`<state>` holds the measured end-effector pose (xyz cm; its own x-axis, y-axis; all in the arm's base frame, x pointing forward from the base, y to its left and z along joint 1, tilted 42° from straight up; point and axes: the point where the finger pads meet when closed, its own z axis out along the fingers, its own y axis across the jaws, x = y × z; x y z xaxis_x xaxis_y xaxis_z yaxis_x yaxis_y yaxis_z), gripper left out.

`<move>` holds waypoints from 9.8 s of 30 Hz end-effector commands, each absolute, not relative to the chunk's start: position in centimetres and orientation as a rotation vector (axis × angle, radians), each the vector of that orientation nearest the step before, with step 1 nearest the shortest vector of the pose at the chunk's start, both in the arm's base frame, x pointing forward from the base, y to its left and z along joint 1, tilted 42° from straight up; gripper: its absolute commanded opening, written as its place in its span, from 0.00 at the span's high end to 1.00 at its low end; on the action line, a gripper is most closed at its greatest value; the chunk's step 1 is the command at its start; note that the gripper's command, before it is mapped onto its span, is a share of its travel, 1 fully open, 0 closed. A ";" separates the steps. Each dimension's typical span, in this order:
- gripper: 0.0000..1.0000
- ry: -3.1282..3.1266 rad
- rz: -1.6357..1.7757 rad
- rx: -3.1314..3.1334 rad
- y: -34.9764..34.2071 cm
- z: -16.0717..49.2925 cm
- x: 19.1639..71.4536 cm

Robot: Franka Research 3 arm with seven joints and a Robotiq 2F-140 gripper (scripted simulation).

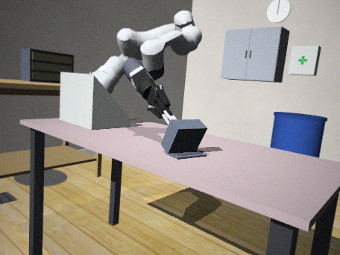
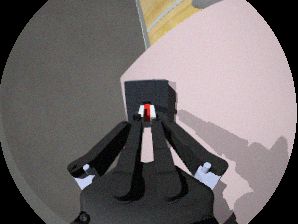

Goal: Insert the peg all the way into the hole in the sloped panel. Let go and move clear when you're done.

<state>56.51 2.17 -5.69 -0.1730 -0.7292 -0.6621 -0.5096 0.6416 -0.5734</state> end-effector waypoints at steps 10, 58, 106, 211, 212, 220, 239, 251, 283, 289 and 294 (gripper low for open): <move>1.00 1.851 -0.349 -0.934 2.2 -5.7 56.5; 1.00 1.851 -0.349 -0.934 1.7 -4.8 55.2; 1.00 1.851 -0.349 -0.934 1.5 -4.5 54.2; 1.00 1.851 -0.349 -0.934 2.1 -5.8 56.5; 1.00 1.851 -0.349 -0.934 2.2 -5.8 56.5; 1.00 1.851 -0.349 -0.934 2.2 -5.7 56.5; 1.00 1.851 -0.349 -0.934 2.2 -5.8 56.4; 1.00 1.851 -0.349 -0.934 2.2 -5.7 56.5; 1.00 1.851 -0.349 -0.934 2.3 -6.1 57.2; 1.00 1.851 -0.349 -0.934 2.4 -6.4 57.6; 1.00 1.833 -0.277 -0.988 2.4 -6.1 57.5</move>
<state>57.60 2.41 -6.15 -0.1668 -0.7311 -0.6615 -0.5130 0.6374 -0.5750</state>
